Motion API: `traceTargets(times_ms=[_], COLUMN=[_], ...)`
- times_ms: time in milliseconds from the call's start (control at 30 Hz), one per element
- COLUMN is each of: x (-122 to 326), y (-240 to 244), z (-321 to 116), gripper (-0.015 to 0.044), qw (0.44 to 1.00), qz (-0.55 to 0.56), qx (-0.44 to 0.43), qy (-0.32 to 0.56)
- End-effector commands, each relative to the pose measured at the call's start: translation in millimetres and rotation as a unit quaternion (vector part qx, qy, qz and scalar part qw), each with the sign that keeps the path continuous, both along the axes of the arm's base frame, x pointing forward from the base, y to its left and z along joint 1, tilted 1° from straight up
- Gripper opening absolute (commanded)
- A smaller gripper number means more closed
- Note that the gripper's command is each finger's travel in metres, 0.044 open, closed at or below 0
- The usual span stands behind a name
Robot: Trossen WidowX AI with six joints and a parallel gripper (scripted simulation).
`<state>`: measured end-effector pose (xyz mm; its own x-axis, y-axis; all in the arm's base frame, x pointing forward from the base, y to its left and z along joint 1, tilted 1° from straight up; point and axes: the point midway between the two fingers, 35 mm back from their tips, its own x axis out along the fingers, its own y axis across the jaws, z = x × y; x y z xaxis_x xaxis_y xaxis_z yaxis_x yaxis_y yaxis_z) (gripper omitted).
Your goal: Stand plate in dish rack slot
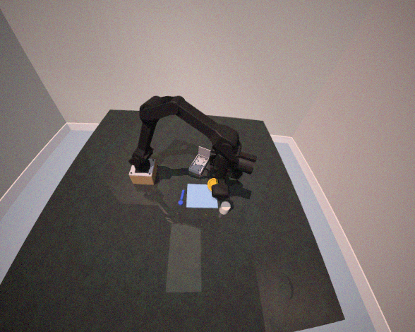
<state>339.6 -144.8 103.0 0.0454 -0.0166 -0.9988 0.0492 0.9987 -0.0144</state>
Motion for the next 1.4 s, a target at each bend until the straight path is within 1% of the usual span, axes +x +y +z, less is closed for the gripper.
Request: traceTargets(times_ms=[0, 267, 367, 500, 667, 767, 833, 1033, 1367], x=[-1.0, -2.1, -2.9, -20.4, -57.8, -84.9, -97.1, -96.7, -70.3], y=[0.1, 0.9, 3.2, 46.5, 103.0, 130.4, 140.4, 142.7, 155.6], z=[15.4, 45.7, 48.4, 51.8, 49.7, 44.1, 40.8, 37.5, -1.4], gripper=[0.0000, 0.0000, 0.0000, 0.0000, 0.0000, 0.0000, 0.0000, 0.0000, 0.0000], qw=[1.000, 1.000, 1.000, 0.998, 0.990, 0.982, 0.978, 0.978, 0.985], qz=[-0.003, -0.001, -0.004, -0.058, -0.140, -0.189, -0.210, -0.207, -0.115], qx=[-0.002, -0.001, -0.001, 0.004, 0.010, 0.014, 0.015, 0.022, 0.124], qy=[0.001, 0.000, 0.000, 0.000, 0.001, 0.002, 0.002, 0.003, -0.013])
